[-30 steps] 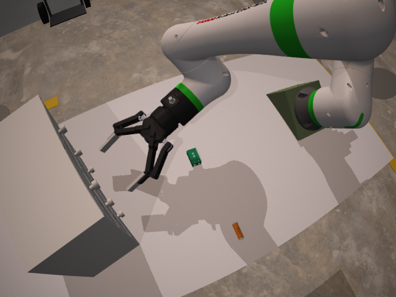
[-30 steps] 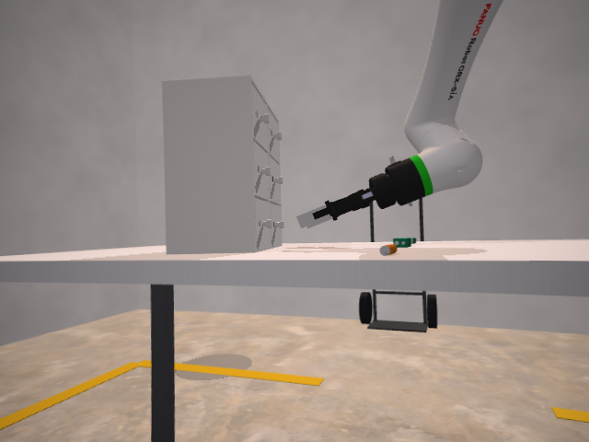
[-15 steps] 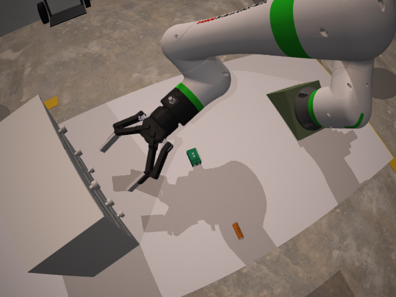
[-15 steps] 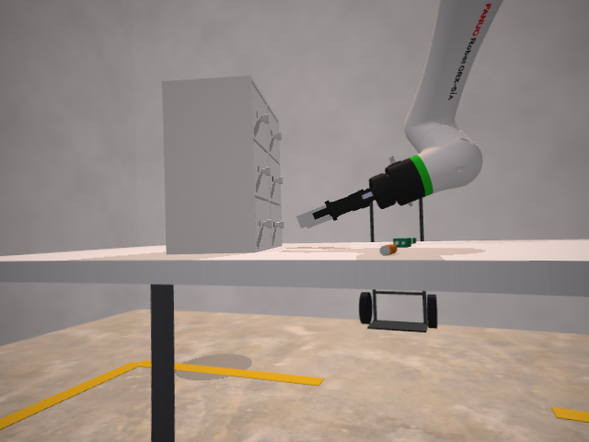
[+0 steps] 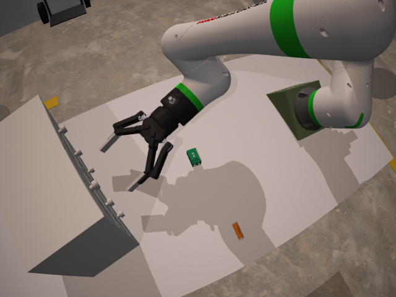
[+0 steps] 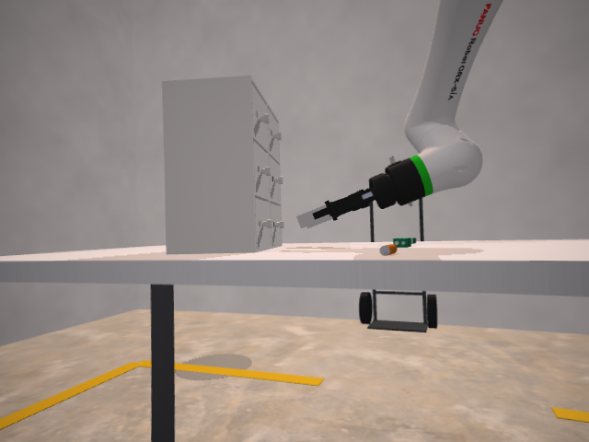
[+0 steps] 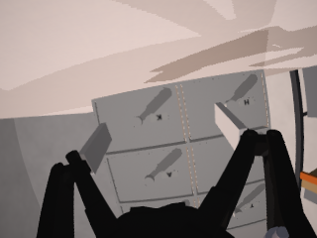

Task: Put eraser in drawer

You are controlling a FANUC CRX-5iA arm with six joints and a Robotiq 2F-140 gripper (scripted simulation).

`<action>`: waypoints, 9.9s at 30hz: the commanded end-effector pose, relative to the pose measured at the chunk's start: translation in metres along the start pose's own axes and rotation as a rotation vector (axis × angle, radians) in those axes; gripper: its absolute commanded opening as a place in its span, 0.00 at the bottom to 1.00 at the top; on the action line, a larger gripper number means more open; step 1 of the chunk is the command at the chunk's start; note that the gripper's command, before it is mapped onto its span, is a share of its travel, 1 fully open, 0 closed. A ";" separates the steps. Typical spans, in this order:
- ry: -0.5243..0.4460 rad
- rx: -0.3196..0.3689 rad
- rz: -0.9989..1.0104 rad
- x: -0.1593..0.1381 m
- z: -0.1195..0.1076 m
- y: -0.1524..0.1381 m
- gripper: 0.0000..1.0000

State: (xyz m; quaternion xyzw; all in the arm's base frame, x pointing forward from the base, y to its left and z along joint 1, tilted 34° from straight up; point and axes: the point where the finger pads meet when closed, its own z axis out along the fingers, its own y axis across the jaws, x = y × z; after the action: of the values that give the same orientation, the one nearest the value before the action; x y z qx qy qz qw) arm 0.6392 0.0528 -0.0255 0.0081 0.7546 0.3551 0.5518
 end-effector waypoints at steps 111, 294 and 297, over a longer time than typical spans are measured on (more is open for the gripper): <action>0.490 0.000 0.000 -0.121 -0.088 0.000 1.00; 0.000 0.000 0.000 -0.097 -0.035 0.156 1.00; 0.000 0.000 0.000 -0.097 -0.035 0.156 1.00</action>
State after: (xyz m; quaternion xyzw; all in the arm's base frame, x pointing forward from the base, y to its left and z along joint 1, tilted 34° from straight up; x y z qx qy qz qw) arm 0.5881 0.1118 0.1450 0.0080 0.7548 0.3550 0.5514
